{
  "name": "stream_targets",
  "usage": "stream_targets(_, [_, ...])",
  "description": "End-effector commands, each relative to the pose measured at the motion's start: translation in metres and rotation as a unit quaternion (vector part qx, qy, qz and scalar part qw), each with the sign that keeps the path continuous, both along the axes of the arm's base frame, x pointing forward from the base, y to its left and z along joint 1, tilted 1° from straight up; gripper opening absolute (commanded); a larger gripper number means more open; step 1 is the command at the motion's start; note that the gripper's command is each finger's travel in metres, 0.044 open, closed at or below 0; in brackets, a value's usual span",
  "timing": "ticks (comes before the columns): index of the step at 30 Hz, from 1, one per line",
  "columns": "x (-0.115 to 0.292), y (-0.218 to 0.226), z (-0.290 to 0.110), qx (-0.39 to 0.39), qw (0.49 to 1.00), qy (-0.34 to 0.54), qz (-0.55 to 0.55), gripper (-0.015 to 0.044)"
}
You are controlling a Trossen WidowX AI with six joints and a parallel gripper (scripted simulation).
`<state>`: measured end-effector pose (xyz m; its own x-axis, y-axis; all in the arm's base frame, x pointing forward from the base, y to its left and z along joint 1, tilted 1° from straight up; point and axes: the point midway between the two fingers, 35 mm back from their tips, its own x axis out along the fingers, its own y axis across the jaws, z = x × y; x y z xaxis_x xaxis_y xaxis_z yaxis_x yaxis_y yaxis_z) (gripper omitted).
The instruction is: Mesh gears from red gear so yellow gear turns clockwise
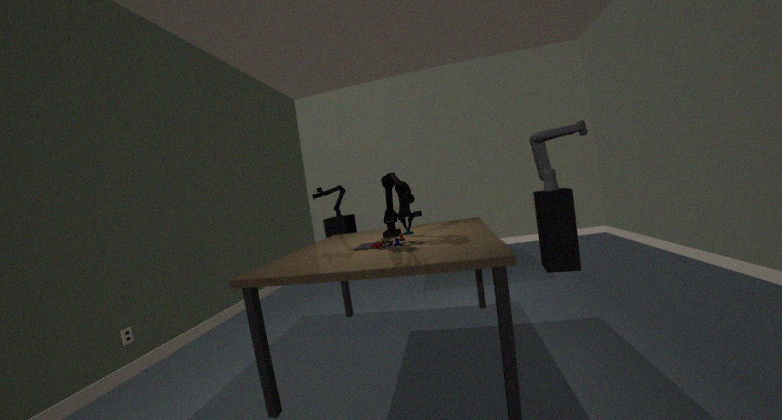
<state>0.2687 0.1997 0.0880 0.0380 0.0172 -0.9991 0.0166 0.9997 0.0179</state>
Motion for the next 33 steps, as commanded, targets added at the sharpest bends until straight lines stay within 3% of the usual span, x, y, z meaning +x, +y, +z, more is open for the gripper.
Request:
stream_targets(1, [0.001, 0.001, 0.011, 0.003, 1.000, -0.004, -0.003, 0.0000])
stream_targets(33, [-0.010, -0.004, 0.087, 0.003, 1.000, -0.003, -0.002, 0.0000])
